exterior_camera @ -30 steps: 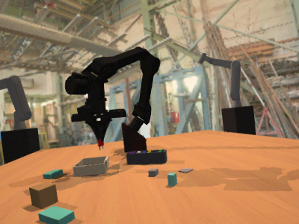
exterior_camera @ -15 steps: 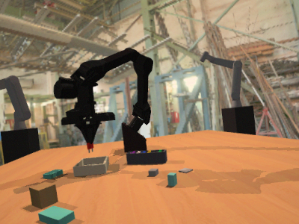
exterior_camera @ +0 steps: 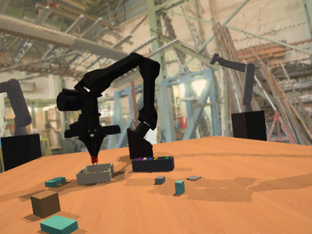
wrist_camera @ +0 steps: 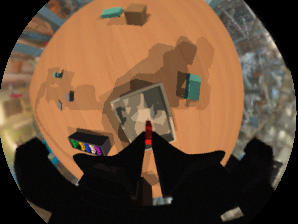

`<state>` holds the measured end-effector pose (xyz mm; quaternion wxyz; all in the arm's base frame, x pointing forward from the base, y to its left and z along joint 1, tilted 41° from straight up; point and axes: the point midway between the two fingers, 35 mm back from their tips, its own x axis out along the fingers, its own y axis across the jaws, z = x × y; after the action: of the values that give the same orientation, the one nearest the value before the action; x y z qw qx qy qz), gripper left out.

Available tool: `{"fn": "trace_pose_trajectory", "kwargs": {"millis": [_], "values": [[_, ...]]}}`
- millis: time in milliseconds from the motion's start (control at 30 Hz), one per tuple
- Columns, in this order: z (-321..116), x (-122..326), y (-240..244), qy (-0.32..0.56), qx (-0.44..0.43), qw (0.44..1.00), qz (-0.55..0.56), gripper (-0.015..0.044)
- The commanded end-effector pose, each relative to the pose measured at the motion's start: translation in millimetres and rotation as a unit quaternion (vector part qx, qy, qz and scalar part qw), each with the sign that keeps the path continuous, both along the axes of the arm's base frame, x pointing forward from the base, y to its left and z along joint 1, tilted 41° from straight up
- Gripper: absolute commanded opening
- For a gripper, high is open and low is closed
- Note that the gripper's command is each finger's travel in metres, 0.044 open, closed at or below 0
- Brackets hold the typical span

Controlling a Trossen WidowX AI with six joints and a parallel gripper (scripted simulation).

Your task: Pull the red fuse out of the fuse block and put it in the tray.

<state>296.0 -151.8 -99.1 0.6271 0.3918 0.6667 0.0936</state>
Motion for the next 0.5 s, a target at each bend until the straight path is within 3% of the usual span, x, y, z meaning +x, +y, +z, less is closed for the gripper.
{"fn": "trace_pose_trajectory", "kwargs": {"millis": [0,133,467], "values": [[-4.6,0.2,5.8,0.001,0.003,1.0,-0.002,0.0],[-7.5,0.4,8.4,0.001,0.004,1.0,-0.002,0.0],[-5.5,0.3,5.3,0.0,0.001,1.0,0.0,0.0263]]}}
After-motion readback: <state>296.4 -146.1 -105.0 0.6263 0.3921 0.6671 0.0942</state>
